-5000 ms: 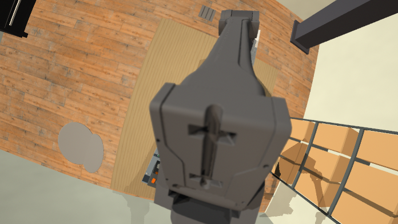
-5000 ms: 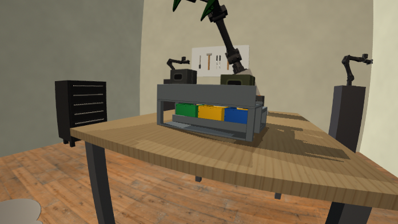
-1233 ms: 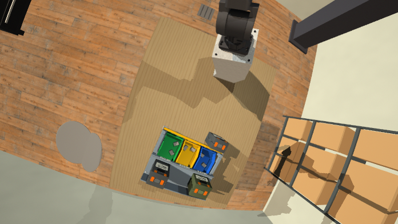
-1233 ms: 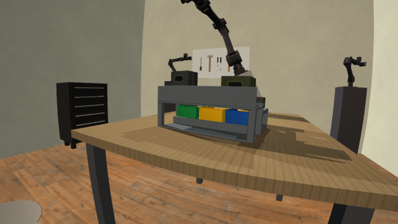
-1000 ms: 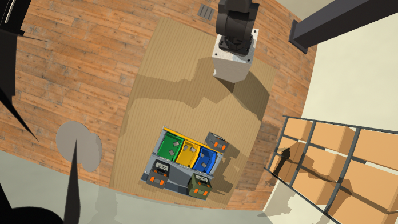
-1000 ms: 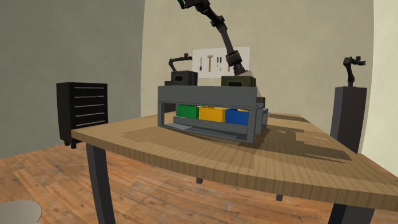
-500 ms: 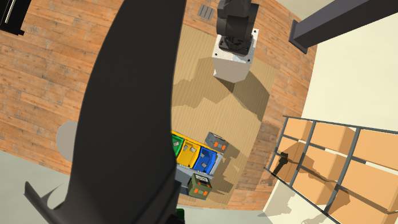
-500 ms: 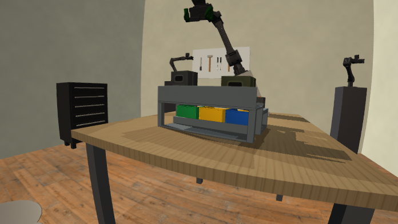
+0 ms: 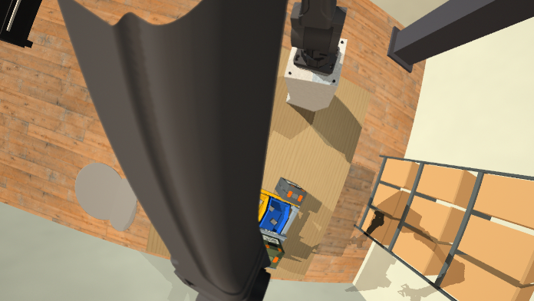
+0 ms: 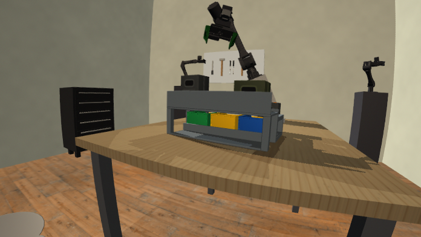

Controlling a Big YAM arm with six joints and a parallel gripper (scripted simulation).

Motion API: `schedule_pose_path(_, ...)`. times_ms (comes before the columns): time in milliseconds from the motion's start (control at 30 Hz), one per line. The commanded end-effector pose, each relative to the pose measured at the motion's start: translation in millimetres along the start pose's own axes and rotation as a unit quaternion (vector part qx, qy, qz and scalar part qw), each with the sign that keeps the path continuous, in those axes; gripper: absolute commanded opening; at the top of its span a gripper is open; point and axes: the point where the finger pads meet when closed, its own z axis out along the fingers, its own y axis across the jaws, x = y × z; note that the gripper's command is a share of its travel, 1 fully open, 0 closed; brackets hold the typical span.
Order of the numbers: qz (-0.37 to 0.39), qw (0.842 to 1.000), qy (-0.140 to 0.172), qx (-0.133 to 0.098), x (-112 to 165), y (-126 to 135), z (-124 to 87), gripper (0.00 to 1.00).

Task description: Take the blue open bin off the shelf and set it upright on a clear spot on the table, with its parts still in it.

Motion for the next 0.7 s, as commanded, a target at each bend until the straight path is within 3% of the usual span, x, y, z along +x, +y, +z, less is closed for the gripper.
schedule_pose_path(0,-0.074,0.997,0.014,-0.013,-17,8,16,1.00)
schedule_pose_path(167,-0.134,0.989,0.055,-0.042,3,35,40,1.00)
schedule_pose_path(267,-0.146,0.986,0.063,-0.047,7,40,44,1.00)
schedule_pose_path(667,-0.264,0.948,0.135,-0.112,52,92,82,1.00)
